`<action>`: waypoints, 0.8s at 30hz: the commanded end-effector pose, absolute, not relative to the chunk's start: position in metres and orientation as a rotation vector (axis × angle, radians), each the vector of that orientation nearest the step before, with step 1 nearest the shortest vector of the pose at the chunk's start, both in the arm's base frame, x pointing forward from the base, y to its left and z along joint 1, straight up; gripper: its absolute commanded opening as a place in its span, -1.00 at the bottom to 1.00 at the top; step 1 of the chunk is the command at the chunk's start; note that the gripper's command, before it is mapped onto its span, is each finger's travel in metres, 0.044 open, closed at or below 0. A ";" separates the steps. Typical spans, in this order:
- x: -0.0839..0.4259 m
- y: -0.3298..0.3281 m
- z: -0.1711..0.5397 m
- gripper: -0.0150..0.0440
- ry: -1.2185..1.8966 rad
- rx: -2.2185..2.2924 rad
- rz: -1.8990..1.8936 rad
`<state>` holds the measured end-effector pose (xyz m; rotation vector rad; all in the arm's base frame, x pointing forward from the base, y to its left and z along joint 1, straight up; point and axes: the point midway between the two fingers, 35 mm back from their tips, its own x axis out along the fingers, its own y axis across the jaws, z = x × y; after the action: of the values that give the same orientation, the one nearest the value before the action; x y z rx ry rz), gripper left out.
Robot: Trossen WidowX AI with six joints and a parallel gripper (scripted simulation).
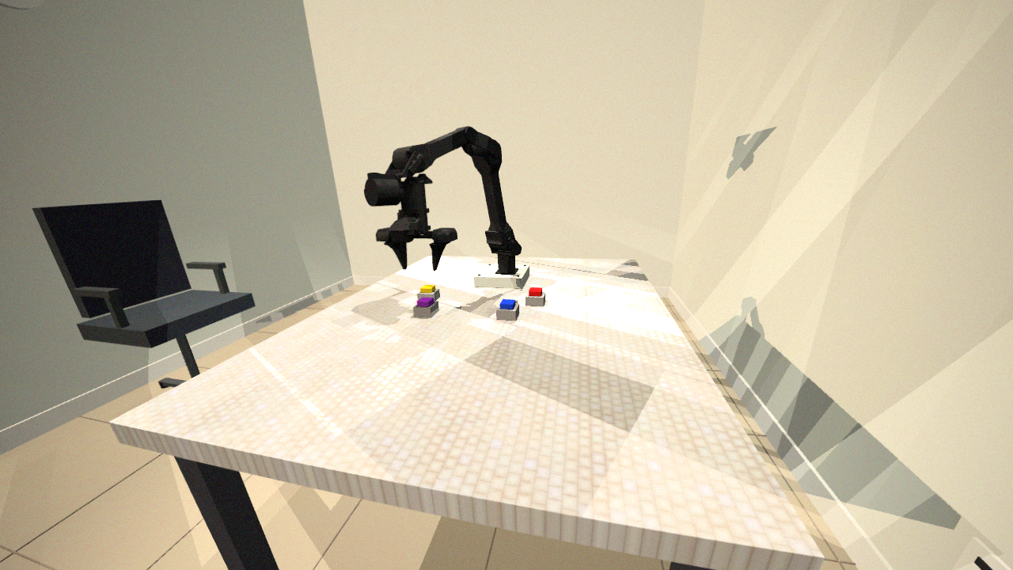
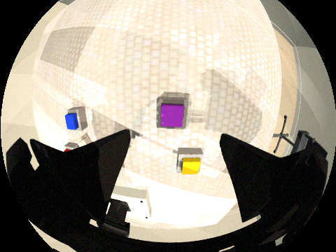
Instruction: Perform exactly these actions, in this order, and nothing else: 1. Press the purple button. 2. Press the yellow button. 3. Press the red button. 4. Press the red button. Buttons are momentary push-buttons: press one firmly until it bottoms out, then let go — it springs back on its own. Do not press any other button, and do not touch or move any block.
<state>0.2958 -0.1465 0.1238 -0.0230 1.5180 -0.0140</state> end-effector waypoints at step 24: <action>0.292 -0.146 0.068 -0.42 1.549 -0.024 -0.002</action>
<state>0.2926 -0.1458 0.0710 -0.0178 1.5449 -0.0029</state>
